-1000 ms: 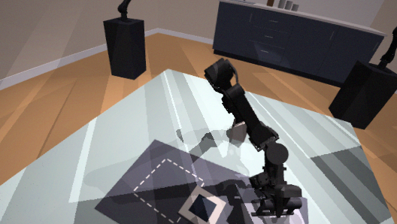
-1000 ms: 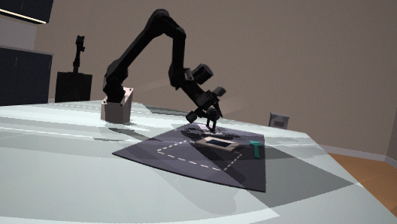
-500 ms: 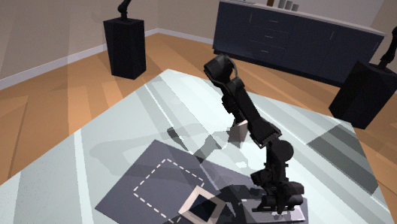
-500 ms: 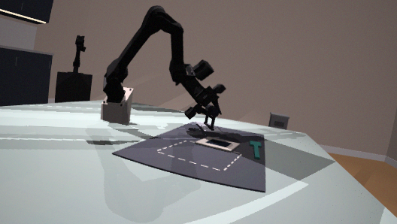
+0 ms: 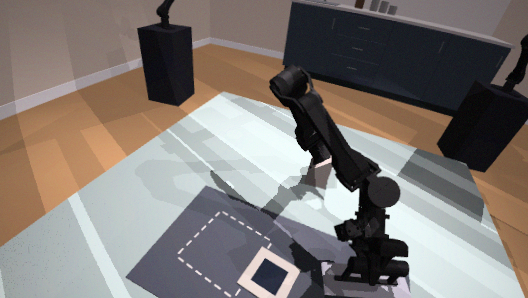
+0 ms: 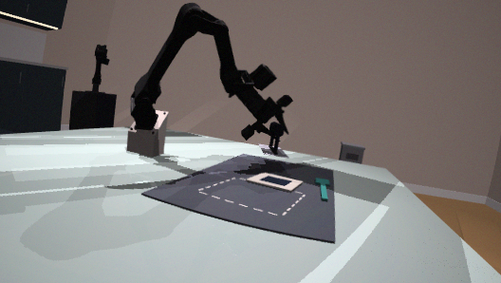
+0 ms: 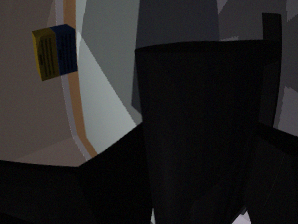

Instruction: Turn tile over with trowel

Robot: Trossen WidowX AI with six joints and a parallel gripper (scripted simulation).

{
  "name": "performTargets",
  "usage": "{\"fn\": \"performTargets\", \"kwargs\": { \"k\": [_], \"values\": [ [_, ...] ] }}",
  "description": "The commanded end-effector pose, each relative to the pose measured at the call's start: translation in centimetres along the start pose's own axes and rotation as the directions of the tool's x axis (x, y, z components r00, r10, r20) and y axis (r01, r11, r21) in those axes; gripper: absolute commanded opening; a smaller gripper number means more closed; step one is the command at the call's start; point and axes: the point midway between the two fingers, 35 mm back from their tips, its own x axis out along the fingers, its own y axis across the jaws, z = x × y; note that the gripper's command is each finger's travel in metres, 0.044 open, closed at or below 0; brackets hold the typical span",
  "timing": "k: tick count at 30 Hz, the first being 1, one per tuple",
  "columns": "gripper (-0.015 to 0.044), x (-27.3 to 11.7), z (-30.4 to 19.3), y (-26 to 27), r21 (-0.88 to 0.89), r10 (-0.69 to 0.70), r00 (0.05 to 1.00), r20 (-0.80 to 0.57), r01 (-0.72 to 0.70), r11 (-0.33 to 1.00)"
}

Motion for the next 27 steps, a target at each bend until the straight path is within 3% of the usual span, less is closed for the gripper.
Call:
{"fn": "performTargets", "kwargs": {
  "k": [1, 13, 27],
  "values": [
    [0.0000, 0.9, 1.7, 1.8, 0.097, 0.024, 0.997, 0.069, -0.031, 0.995],
    [0.0000, 4.3, 7.1, 3.6, 0.353, -0.009, 0.956, 0.294, -0.099, 0.930],
    [0.0000, 4.7, 7.1, 3.2, 0.356, -0.010, 0.955, 0.297, -0.101, 0.929]
  ]
}}
